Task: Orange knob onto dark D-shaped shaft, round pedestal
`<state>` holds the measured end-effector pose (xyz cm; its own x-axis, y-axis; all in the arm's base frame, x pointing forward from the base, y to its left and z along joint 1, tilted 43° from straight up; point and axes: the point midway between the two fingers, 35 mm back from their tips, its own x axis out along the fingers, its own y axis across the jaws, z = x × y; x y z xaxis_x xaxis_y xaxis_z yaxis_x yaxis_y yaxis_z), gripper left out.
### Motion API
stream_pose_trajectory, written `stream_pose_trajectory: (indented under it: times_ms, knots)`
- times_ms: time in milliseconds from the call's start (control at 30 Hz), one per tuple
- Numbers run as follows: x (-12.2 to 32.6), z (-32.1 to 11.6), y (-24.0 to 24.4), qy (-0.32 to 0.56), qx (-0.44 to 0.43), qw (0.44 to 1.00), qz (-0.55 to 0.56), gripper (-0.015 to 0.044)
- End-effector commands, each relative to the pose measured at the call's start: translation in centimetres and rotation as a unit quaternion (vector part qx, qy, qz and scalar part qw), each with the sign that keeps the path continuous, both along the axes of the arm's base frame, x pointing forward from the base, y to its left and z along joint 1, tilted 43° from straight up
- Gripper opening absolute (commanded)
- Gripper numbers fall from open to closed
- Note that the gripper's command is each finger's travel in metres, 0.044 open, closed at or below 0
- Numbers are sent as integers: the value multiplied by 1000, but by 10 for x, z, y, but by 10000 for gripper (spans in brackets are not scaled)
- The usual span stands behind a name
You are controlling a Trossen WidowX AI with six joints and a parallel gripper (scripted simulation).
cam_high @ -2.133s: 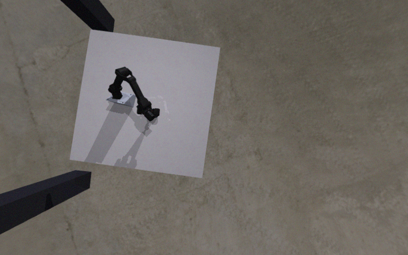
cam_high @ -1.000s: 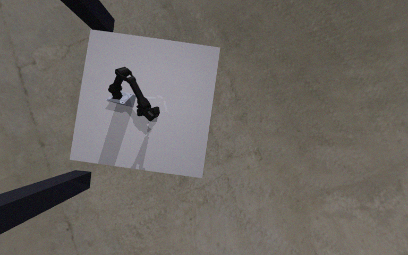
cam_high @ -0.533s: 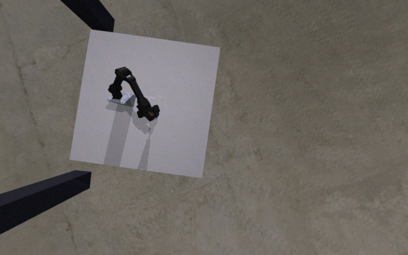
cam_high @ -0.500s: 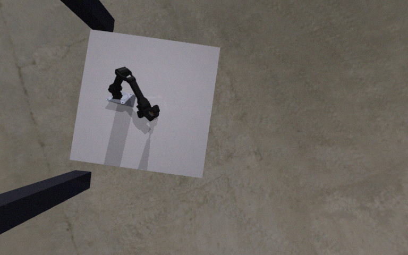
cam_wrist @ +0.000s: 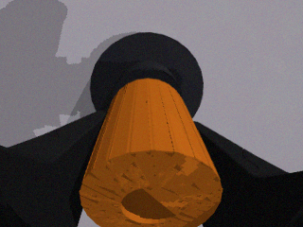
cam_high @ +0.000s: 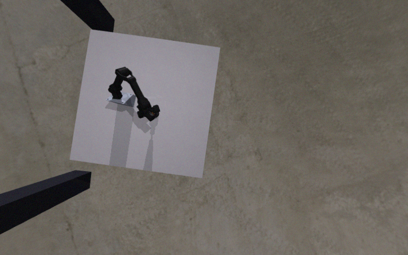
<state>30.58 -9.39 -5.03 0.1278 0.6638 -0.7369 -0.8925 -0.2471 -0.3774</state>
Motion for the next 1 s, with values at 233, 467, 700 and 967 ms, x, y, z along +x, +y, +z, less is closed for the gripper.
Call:
stream_pose_trajectory:
  times_ms: [233, 467, 700, 967]
  knots:
    - [-3, 4, -2, -42, -9, 998, 47, 0]
    - [0, 3, -3, -70, -14, 994, 78, 0]
    - [0, 0, -1, -70, -14, 994, 78, 0]
    - [-1, 0, 1, -70, -14, 994, 78, 0]
